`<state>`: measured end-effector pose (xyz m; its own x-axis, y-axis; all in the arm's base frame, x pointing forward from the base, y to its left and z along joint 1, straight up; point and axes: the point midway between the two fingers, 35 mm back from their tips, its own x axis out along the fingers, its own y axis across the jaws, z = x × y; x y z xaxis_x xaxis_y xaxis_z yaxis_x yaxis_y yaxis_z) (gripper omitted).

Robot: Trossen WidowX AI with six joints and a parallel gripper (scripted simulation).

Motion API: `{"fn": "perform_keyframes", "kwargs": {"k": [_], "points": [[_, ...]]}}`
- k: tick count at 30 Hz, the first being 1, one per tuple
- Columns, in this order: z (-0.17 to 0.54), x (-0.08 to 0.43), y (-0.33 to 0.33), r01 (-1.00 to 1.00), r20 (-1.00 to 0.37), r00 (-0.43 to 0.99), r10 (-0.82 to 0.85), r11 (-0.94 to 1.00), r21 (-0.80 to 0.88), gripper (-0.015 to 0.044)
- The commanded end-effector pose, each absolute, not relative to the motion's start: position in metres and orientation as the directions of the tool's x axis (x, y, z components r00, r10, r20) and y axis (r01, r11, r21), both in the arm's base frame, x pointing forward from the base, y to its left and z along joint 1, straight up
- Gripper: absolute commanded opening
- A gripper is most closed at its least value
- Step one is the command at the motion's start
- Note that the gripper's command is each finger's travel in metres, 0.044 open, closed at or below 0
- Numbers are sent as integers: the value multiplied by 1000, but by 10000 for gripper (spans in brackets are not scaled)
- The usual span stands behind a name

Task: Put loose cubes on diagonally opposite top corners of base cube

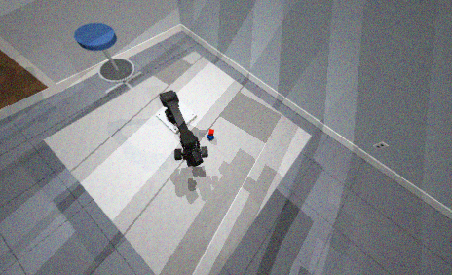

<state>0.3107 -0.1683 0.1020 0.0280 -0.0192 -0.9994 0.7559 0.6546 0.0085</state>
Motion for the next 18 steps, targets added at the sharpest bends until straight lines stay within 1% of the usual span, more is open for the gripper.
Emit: {"fn": "perform_keyframes", "kwargs": {"k": [1,10,18], "points": [[116,310,-167,753,-999,29,-16,658,12,105],[144,305,-165,753,-999,29,-16,658,11,105],[145,308,-156,753,-999,28,-17,658,10,105]]}}
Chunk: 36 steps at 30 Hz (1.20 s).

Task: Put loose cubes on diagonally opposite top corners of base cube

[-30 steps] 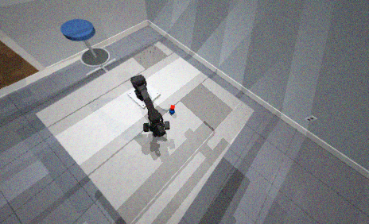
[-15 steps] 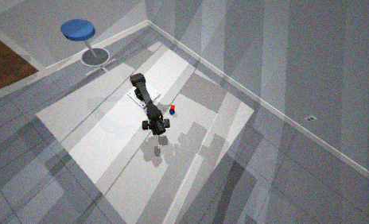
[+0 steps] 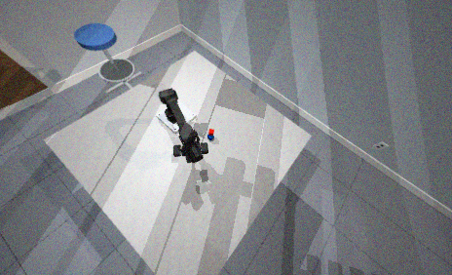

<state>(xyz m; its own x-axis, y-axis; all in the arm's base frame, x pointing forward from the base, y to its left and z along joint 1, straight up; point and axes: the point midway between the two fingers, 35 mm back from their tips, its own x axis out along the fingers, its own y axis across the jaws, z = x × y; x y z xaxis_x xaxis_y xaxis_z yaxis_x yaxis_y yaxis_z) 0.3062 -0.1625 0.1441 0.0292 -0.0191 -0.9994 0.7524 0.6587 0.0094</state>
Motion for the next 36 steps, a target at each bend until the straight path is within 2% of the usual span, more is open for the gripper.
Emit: {"fn": "perform_keyframes", "kwargs": {"k": [1,36], "points": [[145,309,-153,753,-999,28,-18,658,9,105],[140,322,-61,823,-999,30,-11,568,18,105]]}}
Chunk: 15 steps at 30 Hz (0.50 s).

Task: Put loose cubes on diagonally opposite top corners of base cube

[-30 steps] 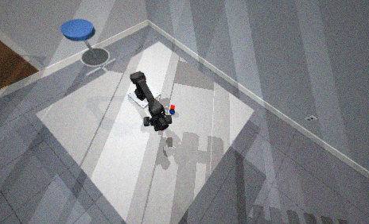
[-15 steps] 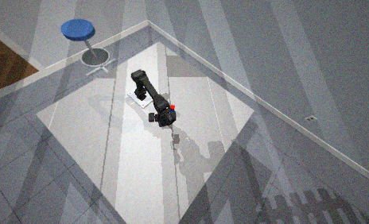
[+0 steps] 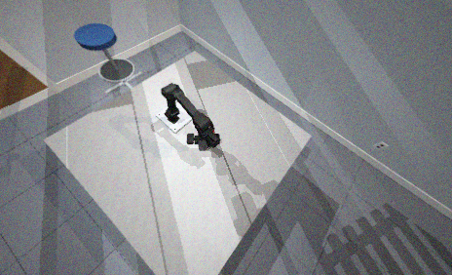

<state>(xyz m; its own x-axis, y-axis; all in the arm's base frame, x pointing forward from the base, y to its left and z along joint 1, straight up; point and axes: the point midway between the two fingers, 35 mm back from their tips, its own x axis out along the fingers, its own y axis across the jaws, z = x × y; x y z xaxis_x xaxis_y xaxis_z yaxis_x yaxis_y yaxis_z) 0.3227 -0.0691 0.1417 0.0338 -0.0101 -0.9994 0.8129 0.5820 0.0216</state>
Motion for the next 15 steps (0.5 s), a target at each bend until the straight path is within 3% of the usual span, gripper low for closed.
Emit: {"fn": "perform_keyframes", "kwargs": {"k": [1,15], "points": [[140,322,-59,825,-1000,30,-11,565,18,105],[137,319,-24,855,-1000,30,-6,519,22,105]]}}
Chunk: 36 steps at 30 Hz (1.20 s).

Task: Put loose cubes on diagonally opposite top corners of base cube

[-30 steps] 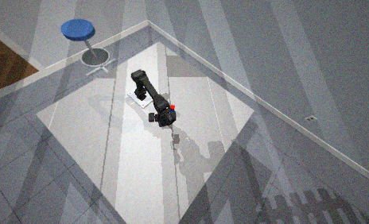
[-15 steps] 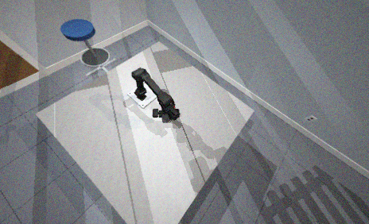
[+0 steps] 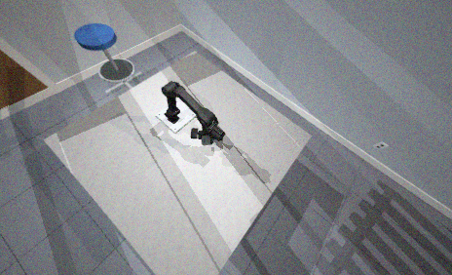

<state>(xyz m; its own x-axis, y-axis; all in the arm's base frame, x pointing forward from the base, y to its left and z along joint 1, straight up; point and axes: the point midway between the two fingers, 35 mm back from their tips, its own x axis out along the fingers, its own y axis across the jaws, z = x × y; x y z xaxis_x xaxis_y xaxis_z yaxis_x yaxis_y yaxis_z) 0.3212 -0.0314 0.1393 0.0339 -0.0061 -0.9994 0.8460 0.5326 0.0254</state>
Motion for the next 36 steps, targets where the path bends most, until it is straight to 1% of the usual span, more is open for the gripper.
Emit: {"fn": "perform_keyframes", "kwargs": {"k": [1,20,26,36], "points": [[137,319,-21,857,-1000,30,-6,515,23,105],[134,310,24,892,-1000,30,0,450,26,105],[132,309,27,894,-1000,30,-1,447,26,105],[103,307,27,881,-999,34,-23,473,19,105]]}}
